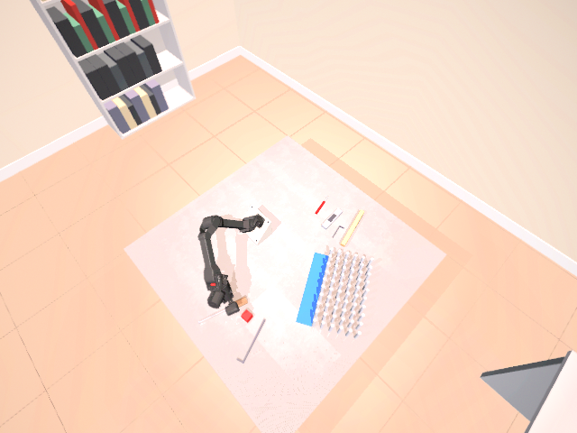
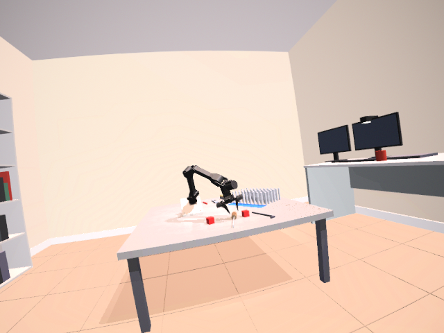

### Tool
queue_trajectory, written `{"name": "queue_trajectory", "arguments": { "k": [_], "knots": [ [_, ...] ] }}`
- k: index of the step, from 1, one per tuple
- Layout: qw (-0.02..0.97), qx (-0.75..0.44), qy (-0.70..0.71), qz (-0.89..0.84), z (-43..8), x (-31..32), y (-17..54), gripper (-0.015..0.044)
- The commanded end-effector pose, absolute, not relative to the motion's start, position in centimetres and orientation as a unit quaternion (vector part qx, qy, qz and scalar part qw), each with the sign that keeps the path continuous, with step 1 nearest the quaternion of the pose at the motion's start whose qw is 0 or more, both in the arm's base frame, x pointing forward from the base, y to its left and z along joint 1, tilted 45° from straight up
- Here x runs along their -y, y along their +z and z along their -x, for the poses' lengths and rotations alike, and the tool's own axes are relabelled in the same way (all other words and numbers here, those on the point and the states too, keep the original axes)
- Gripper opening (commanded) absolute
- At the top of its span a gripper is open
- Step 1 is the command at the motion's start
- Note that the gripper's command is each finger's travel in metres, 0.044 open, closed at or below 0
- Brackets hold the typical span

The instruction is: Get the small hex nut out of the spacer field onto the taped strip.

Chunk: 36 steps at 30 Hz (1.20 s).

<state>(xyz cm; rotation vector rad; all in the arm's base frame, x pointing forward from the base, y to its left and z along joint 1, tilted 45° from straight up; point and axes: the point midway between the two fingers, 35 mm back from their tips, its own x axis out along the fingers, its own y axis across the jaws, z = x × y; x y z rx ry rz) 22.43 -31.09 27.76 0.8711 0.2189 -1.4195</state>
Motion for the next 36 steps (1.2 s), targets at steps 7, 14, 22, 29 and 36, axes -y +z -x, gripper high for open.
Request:
{"name": "queue_trajectory", "arguments": {
  "k": [7,14,22,29,36],
  "knots": [
    [0.668,-0.102,-0.628,-0.386,-22.4,32.1,26.3,0.028],
    [0.668,-0.102,-0.628,-0.386,-22.3,32.9,25.5,0.028],
    [0.669,-0.102,-0.628,-0.386,-22.2,33.3,25.1,0.0201],
    [0.669,-0.102,-0.628,-0.386,-22.2,33.3,25.1,0.0155],
    [0.667,-0.1,-0.629,-0.386,-22.5,30.6,27.9,0.0]
  ]
}}
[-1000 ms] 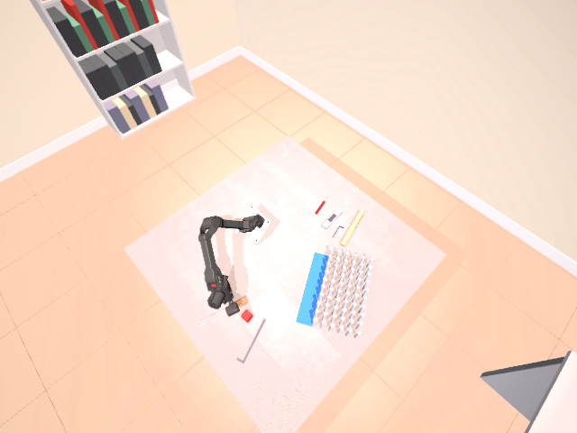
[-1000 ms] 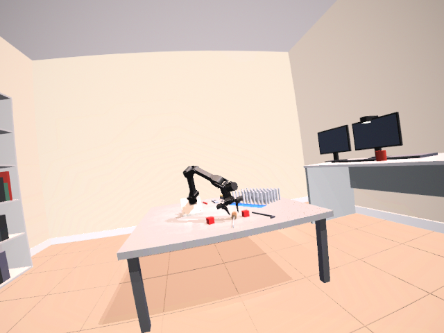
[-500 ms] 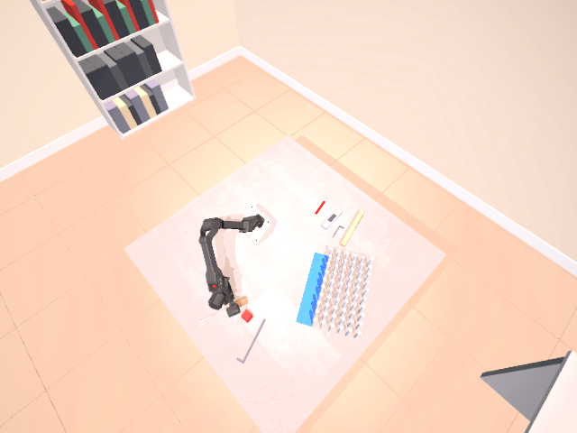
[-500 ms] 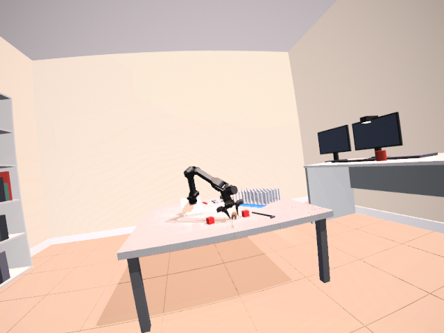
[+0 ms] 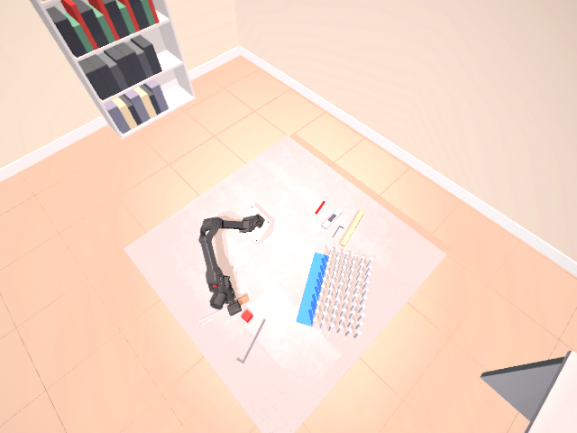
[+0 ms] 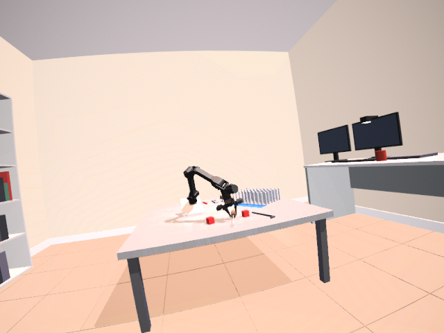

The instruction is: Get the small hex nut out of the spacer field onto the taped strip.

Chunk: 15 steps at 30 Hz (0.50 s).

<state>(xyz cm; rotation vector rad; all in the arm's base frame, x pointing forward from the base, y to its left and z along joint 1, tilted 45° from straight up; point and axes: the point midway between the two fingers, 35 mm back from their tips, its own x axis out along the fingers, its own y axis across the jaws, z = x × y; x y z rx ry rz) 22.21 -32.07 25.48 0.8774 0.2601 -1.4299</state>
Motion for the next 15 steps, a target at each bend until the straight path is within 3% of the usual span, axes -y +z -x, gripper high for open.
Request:
{"name": "queue_trajectory", "arguments": {
  "k": [1,8,15],
  "knots": [
    [0.667,-0.1,-0.629,-0.386,-22.4,30.0,28.5,0.0],
    [0.668,-0.102,-0.629,-0.385,-22.4,29.1,29.3,0.0],
    [0.699,-0.183,-0.606,-0.332,-23.5,28.3,28.1,0.0]
  ]
}}
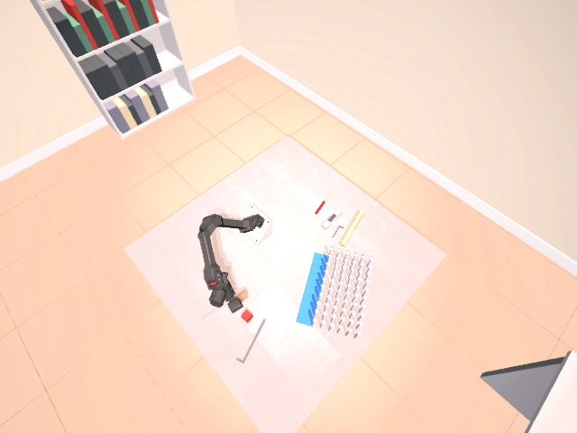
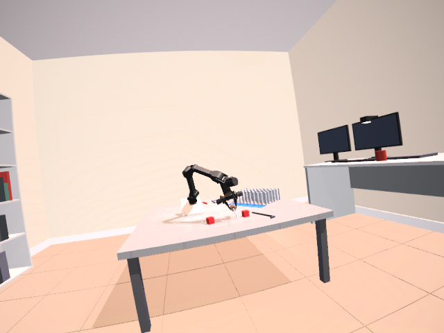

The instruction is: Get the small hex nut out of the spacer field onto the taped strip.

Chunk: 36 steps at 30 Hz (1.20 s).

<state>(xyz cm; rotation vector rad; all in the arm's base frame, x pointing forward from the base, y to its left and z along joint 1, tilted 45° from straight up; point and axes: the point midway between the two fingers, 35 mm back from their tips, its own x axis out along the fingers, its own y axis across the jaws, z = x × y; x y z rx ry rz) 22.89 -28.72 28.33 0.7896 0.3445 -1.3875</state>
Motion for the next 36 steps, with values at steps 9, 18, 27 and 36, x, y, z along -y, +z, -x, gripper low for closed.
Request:
{"name": "queue_trajectory", "arguments": {
  "k": [9,18,27,36],
  "knots": [
    [0.734,-0.292,-0.559,-0.252,-24.9,27.1,26.4,0.0],
    [0.736,-0.3,-0.555,-0.246,-25.1,27.2,26.1,0.0],
    [0.735,-0.299,-0.556,-0.247,-25.1,28.3,25.1,0.0],
    [0.735,-0.298,-0.557,-0.246,-25.0,29.3,24.1,0.0]
  ]
}}
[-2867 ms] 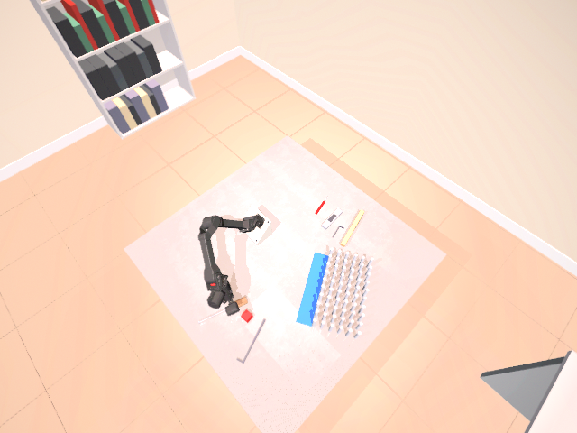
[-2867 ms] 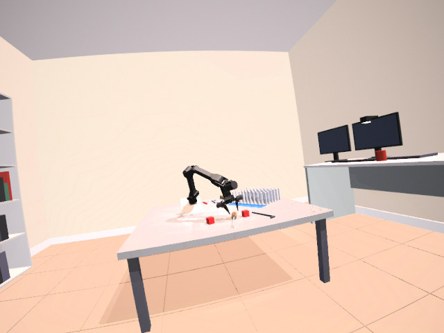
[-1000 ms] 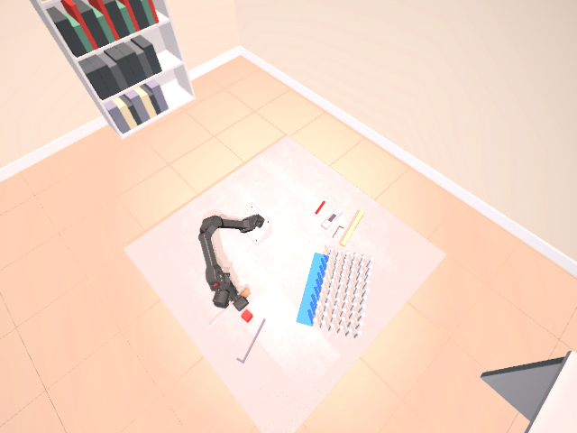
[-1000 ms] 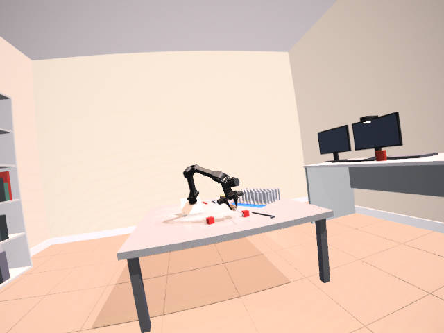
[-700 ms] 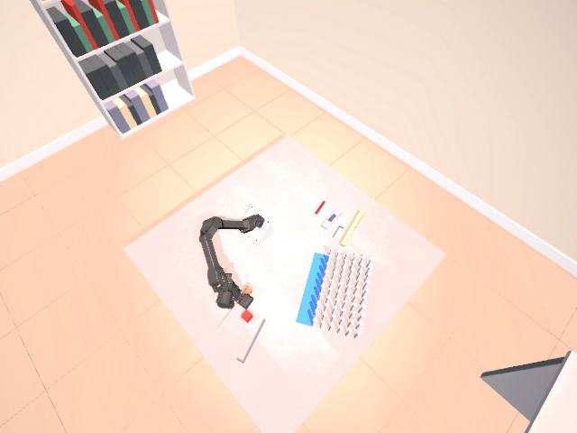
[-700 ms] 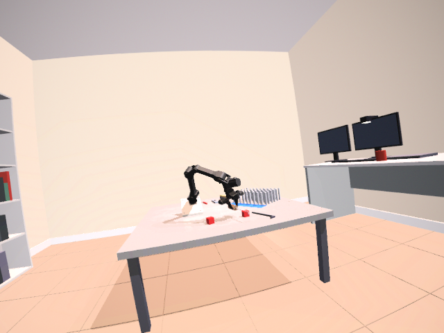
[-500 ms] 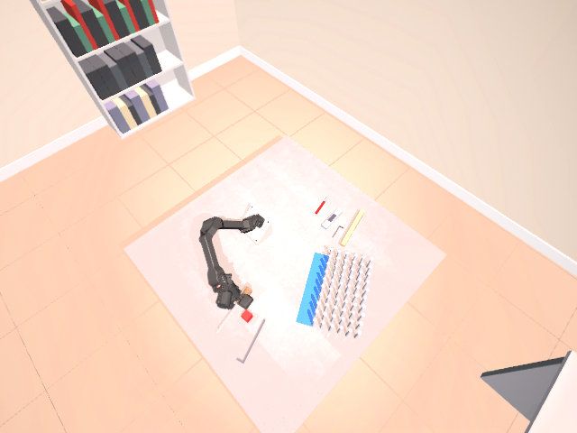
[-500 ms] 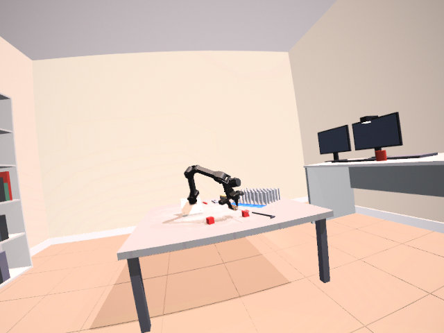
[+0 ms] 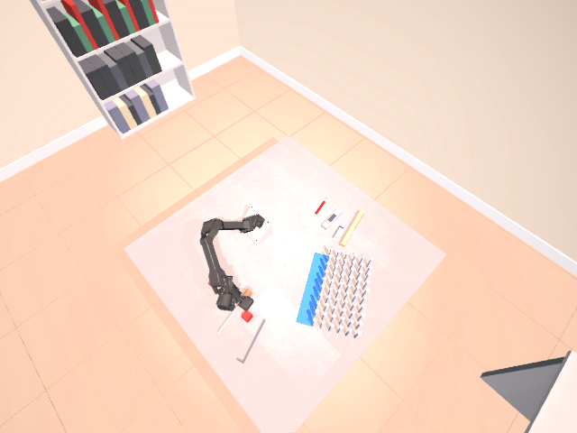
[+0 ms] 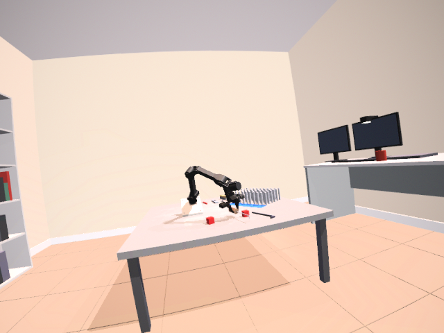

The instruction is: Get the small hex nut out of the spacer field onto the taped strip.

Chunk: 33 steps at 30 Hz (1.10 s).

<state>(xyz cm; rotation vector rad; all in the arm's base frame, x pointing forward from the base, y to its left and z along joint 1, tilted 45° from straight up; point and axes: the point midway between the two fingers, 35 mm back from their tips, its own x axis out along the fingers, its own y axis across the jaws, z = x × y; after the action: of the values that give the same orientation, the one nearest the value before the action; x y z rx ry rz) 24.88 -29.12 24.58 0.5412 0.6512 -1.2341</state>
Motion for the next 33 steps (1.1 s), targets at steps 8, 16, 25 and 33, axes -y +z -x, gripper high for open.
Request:
{"name": "queue_trajectory", "arguments": {
  "k": [8,16,25,33],
  "knots": [
    [0.734,-0.297,-0.559,-0.246,-24.9,30.2,23.2,0.0],
    [0.732,-0.295,-0.563,-0.245,-24.7,31.1,22.3,0.0],
    [0.736,-0.289,-0.561,-0.246,-24.6,31.4,22.0,0.0],
    [0.741,-0.282,-0.557,-0.245,-24.6,31.4,22.0,0.0]
  ]
}}
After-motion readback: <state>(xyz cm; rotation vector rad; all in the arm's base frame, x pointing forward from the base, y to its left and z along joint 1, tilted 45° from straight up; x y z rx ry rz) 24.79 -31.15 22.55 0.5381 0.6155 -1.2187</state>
